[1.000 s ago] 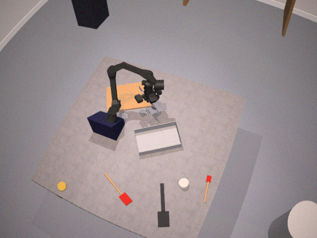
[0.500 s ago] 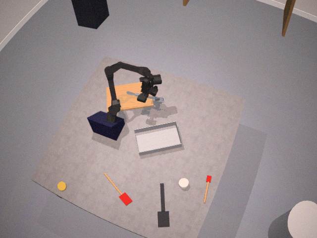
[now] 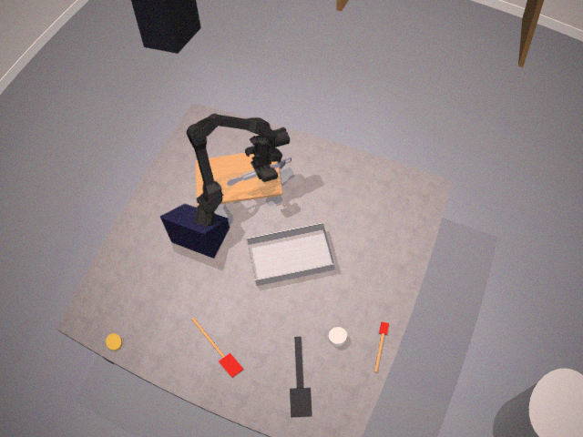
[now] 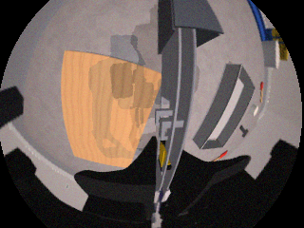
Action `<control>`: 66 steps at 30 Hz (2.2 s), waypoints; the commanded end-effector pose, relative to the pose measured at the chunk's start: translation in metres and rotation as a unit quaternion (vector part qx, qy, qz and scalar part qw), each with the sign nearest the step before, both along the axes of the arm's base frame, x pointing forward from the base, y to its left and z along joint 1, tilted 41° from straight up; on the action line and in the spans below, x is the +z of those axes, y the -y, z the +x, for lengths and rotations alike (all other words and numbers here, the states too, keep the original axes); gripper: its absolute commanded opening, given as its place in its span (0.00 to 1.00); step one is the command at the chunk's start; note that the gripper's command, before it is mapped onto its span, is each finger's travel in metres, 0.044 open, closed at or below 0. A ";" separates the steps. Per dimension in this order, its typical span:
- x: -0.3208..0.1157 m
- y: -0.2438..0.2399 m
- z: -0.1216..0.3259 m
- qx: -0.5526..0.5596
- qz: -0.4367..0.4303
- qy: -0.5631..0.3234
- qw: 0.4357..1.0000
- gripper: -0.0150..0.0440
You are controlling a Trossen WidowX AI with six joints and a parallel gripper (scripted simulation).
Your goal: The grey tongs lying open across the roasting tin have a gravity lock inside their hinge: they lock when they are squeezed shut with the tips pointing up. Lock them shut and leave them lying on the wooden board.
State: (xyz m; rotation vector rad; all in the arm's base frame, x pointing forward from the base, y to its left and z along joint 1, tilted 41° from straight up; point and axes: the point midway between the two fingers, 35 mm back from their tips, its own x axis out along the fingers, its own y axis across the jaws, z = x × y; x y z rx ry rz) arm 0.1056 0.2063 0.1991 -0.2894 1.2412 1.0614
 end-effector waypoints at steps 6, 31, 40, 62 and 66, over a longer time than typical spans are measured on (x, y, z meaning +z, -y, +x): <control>0.006 -0.005 -0.020 0.176 0.008 0.114 0.978 0.00; 0.026 -0.009 -0.078 0.616 0.038 0.402 0.676 0.00; 0.034 -0.007 -0.098 0.718 0.048 0.480 0.501 0.00; 0.054 0.006 -0.138 0.804 0.053 0.591 0.045 0.00; 0.054 0.006 -0.138 0.804 0.053 0.591 0.045 0.00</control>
